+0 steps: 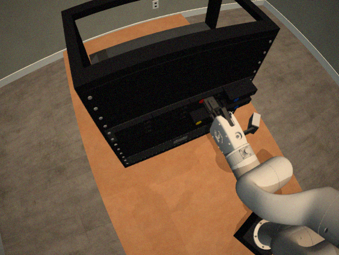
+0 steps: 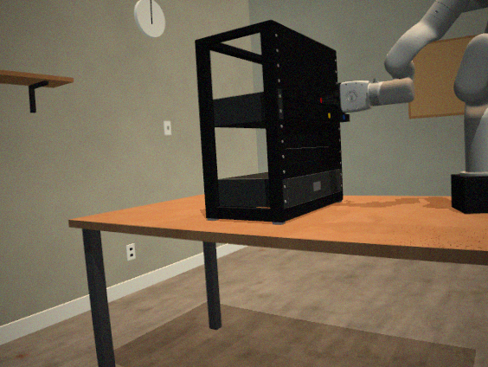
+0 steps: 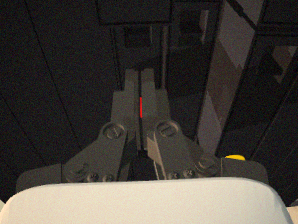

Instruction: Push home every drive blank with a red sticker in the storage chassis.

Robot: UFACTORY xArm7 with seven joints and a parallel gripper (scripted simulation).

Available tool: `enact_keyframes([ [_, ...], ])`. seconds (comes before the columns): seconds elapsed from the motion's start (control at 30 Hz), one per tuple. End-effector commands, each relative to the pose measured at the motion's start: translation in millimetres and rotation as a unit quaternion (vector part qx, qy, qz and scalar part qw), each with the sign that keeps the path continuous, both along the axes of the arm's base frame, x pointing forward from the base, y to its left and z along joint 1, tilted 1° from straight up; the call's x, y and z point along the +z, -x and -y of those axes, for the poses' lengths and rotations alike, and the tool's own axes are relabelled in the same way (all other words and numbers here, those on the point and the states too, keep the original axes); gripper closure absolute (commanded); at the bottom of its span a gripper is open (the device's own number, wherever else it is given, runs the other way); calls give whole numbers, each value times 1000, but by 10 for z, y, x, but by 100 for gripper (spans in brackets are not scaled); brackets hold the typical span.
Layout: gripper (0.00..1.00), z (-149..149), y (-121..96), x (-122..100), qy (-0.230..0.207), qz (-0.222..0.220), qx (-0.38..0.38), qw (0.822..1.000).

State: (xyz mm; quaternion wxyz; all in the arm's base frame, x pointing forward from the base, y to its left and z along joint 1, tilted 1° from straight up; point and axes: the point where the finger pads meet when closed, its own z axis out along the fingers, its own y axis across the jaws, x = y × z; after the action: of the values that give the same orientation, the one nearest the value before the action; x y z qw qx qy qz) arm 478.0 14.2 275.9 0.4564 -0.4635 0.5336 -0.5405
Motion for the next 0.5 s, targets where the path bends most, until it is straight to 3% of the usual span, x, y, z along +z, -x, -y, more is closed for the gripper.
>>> enact_keyframes([
  [0.0,100,-4,12,20,0,2,0,1000],
  [0.17,100,-24,141,20,0,2,0,1000],
  [0.47,100,-104,660,18,0,2,0,1000],
])
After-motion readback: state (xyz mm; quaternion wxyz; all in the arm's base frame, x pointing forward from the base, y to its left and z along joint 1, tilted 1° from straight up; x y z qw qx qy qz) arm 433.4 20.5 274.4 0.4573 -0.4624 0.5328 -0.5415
